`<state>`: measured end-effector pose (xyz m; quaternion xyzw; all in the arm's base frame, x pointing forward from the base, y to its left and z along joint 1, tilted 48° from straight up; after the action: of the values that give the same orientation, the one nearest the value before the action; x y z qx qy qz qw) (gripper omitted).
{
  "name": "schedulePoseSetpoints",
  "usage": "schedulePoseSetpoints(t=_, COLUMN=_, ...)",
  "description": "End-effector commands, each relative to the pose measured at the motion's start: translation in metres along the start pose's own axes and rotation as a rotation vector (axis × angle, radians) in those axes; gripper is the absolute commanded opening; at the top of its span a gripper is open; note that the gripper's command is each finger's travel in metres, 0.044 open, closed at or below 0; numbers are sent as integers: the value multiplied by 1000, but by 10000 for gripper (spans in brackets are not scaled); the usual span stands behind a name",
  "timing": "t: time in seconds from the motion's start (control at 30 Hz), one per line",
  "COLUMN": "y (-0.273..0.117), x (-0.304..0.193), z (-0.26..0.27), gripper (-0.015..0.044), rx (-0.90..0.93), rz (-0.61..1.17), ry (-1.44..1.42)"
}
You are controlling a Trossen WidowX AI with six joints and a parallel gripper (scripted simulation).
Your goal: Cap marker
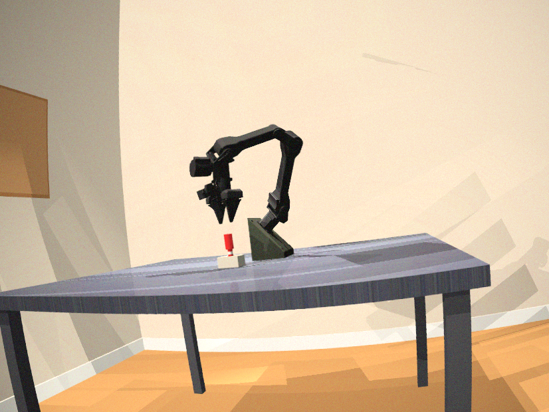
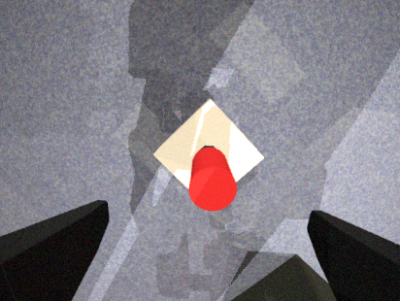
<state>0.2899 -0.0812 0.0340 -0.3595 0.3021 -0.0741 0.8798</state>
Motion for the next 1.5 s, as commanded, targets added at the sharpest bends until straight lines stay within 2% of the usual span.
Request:
schedulePoseSetpoints(t=0.0, y=-4, x=-1, z=0, gripper=387, rx=-7, rz=12, ry=-67)
schedulePoseSetpoints(t=0.27, y=5, x=-3, z=-1, gripper=177, rx=1, rz=14, ry=-795)
schedulePoseSetpoints(t=0.5, y=5, x=-3, z=-1, gripper=0, rx=1, rz=14, ry=-812)
schedulePoseSetpoints(t=0.93, y=6, x=-3, z=-1, gripper=0, rx=1, rz=14, ry=-812)
schedulePoseSetpoints(t=1.47, y=26, x=-3, z=-2, gripper=0, rx=1, rz=14, ry=-813)
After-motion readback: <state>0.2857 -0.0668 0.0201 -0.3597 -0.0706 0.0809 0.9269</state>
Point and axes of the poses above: the point midway between the two fingers, 35 mm back from their tips, its own y axis out along the fingers, its own z axis across the jaws, x = y × z, the point moved 5 cm from there along -y, back along the fingers, and after that the axes turned 6 degrees about -y, right-handed, at the moved point
